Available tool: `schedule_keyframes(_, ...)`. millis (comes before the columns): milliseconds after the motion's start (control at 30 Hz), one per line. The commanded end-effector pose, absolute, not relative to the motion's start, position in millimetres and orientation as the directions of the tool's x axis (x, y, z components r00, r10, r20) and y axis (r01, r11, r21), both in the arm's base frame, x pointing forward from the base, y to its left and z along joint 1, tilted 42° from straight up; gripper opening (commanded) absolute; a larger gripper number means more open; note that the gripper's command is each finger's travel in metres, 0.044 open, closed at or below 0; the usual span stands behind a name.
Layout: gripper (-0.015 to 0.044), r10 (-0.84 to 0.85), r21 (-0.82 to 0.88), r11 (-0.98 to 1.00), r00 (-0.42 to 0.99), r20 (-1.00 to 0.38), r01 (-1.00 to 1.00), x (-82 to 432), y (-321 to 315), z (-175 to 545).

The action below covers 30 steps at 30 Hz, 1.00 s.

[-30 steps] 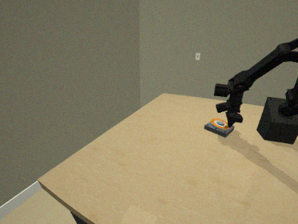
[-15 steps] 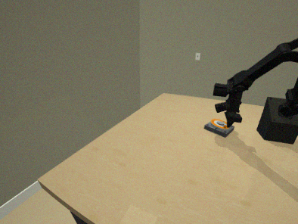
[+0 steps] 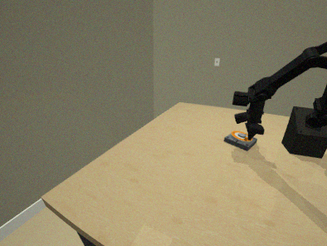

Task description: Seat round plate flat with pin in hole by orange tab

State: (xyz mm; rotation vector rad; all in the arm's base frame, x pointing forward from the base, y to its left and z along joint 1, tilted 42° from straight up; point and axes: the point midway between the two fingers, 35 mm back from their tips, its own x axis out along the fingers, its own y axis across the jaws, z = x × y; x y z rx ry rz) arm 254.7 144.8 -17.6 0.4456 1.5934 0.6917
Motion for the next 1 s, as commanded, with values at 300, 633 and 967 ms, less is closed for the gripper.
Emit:
schedule_keyframes(300, 0.0000, 0.651, 0.663, 0.739, -0.129, -0.748, -0.117, 267, 149, -12)
schedule_keyframes(633, 0.0000, 0.651, 0.663, 0.739, -0.129, -0.748, -0.117, 271, 150, -10)
schedule_keyframes(967, 0.0000, 0.651, 0.663, 0.739, -0.129, -0.748, -0.118, 276, 151, -9)
